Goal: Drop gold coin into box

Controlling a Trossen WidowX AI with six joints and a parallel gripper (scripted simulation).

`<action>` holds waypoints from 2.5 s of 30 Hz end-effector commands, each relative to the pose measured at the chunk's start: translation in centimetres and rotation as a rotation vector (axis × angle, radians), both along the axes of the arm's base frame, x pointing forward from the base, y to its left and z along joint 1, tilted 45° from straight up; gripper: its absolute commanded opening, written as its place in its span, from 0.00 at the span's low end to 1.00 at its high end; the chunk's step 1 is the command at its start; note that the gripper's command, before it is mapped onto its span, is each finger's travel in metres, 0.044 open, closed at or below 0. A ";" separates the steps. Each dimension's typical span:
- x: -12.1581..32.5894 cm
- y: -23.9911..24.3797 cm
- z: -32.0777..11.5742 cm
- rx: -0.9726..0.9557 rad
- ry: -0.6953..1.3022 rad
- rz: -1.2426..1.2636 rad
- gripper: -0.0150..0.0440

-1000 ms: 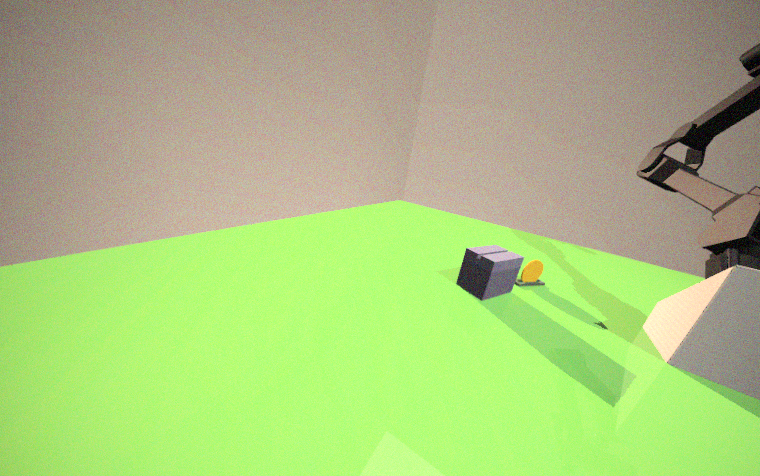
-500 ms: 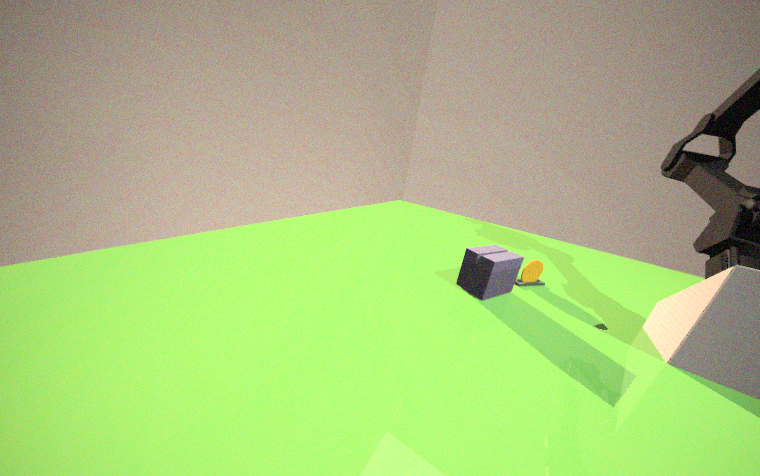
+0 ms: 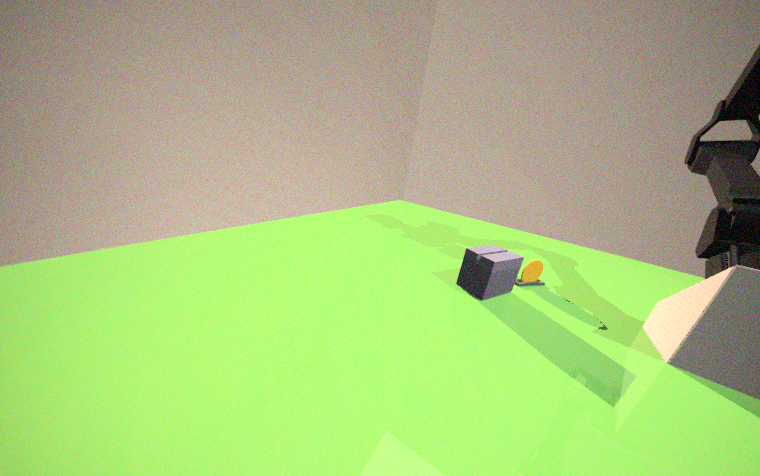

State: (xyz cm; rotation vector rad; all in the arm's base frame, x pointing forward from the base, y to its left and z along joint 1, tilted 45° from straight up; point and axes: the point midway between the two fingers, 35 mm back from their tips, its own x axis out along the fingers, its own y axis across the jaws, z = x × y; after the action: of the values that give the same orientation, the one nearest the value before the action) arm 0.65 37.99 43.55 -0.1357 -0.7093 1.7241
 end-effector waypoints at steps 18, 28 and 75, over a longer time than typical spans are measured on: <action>23.6 -5.7 -23.4 -0.869 0.364 -0.917 0.53; 28.0 -18.9 -32.4 -1.369 0.477 -1.328 0.53; 22.9 -45.5 -39.7 -2.364 0.541 -1.580 0.53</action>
State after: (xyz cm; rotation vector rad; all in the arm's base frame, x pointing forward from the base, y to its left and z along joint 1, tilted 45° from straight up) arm 23.65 -7.13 4.26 -1.2526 1.7113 0.0649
